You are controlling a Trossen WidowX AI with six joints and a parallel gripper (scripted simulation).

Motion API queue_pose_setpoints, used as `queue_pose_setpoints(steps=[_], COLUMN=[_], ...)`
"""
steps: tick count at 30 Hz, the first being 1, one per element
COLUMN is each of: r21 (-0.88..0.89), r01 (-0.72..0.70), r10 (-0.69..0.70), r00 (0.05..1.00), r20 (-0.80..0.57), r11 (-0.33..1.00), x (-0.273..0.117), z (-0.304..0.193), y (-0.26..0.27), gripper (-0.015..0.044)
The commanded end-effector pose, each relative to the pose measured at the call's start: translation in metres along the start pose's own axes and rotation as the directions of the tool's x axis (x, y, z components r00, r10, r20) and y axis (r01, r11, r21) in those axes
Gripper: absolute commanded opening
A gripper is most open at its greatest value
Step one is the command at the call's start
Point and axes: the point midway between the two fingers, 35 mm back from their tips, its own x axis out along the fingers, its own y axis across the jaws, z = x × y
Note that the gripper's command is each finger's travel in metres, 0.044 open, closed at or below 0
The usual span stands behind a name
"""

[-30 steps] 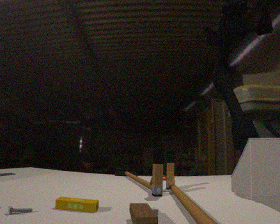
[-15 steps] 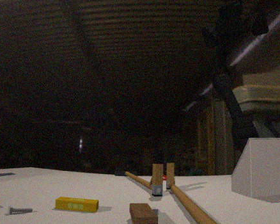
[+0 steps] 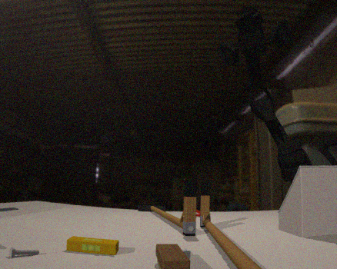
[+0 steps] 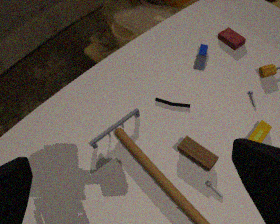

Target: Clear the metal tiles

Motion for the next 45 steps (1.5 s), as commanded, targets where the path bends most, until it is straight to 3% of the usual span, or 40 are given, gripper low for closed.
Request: queue_pose_setpoints(steps=[1, 25, 45], r21=[0.01, 0.069, 0.079], r01=[-0.026, -0.114, -0.084], r10=[0.026, 0.101, 0.052], r00=[1.0, 0.98, 0.938], r20=[0.017, 0.172, 0.344], r11=[1.0, 0.991, 0.993], x=[-0.004, -0.041, -0.083], z=[0.0, -0.012, -0.035], y=[-0.014, -0.107, -0.181], gripper=[0.044, 0.044, 0.044])
